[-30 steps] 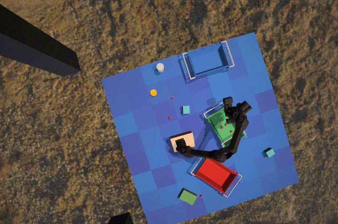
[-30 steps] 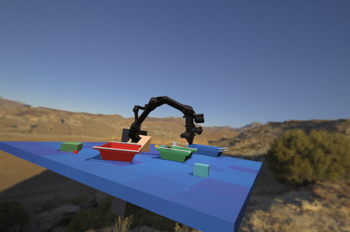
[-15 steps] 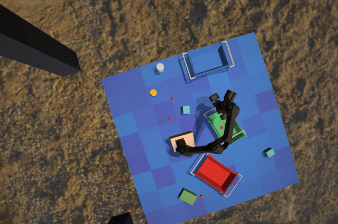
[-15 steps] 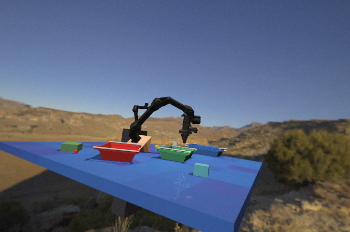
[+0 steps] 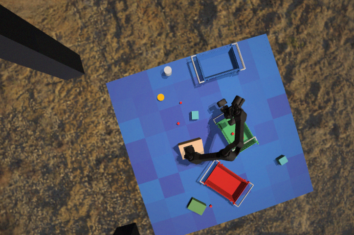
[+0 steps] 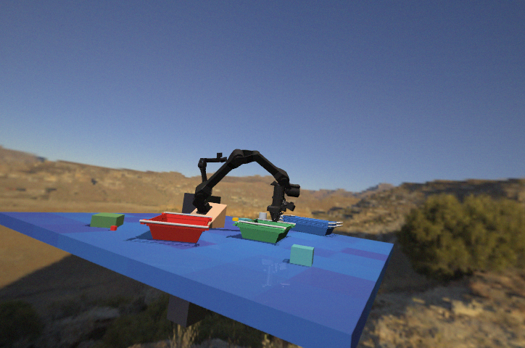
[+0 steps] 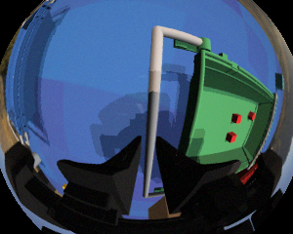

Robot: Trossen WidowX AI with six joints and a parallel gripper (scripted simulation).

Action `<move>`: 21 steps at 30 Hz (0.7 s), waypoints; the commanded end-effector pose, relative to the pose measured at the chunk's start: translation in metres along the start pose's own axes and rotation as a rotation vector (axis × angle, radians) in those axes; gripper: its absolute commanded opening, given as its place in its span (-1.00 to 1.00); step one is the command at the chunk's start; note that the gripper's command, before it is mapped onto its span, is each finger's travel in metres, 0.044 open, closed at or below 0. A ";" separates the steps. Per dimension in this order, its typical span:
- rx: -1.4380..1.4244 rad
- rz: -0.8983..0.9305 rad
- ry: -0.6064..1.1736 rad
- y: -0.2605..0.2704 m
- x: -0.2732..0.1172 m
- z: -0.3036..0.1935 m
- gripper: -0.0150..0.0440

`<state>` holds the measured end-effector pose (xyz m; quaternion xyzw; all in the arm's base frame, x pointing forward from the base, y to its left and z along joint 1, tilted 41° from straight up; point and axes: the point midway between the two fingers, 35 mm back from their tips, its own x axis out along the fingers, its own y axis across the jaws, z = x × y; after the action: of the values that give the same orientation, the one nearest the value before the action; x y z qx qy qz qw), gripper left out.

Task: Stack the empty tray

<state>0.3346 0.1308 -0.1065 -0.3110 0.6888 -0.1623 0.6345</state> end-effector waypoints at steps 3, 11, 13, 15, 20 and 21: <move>-0.006 -0.005 -0.008 -0.003 -0.004 0.000 -0.22; -0.006 -0.005 -0.007 -0.022 -0.028 0.000 -0.22; -0.006 -0.005 -0.007 -0.029 -0.031 0.000 -0.22; -0.006 -0.006 -0.007 -0.035 -0.032 0.000 -0.22; -0.006 -0.007 -0.007 -0.054 -0.029 0.001 -0.22; -0.006 -0.008 -0.007 -0.059 -0.026 0.001 -0.22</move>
<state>0.3458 0.1168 -0.0540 -0.3148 0.6853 -0.1583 0.6373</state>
